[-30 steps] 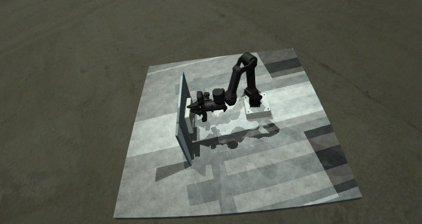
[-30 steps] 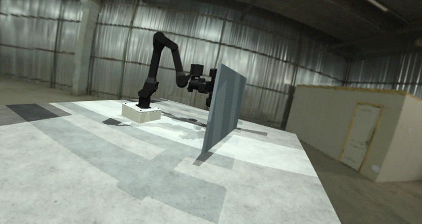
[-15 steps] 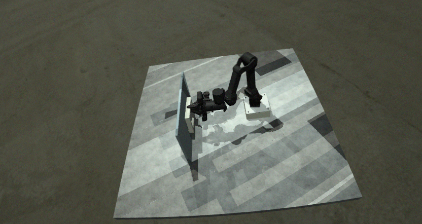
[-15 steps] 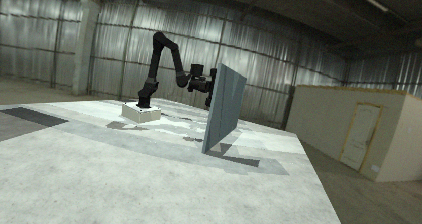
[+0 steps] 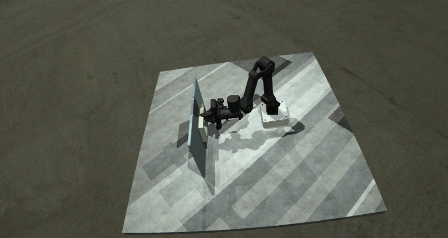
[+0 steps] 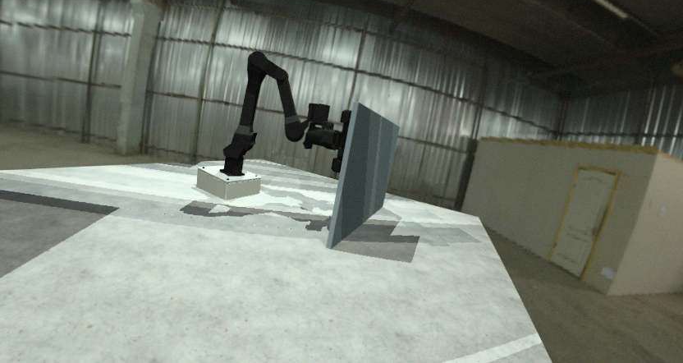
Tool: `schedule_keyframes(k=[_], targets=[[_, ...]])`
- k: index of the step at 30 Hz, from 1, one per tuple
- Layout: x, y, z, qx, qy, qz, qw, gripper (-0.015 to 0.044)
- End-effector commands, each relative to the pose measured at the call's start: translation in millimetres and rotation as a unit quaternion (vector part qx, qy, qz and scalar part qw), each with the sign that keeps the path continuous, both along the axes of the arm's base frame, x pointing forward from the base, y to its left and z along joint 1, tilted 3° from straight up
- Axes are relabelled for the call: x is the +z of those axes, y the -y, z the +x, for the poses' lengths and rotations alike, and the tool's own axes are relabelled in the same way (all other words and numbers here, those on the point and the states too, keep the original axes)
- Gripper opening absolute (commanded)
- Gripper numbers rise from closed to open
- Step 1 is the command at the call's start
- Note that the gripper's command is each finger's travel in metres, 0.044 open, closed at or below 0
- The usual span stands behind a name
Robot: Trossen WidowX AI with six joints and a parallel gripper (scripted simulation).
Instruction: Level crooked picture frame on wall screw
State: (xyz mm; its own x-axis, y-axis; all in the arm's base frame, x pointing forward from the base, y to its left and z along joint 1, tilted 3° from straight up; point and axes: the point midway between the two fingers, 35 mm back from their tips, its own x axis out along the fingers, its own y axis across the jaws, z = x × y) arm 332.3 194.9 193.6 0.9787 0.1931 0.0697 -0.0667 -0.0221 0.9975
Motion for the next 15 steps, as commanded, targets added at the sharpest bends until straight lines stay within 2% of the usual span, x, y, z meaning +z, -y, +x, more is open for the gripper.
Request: schedule_keyframes(k=[1, 10, 15], targets=[[0.0, 0.0, 0.0, 0.000, 0.000, 0.000, 1.000, 0.0026], [0.0, 0.0, 0.0, 0.000, 0.000, 0.000, 1.000, 0.0260], [-0.3, -0.2, -9.8, 0.001, -0.002, 0.012, 1.000, 0.0260]])
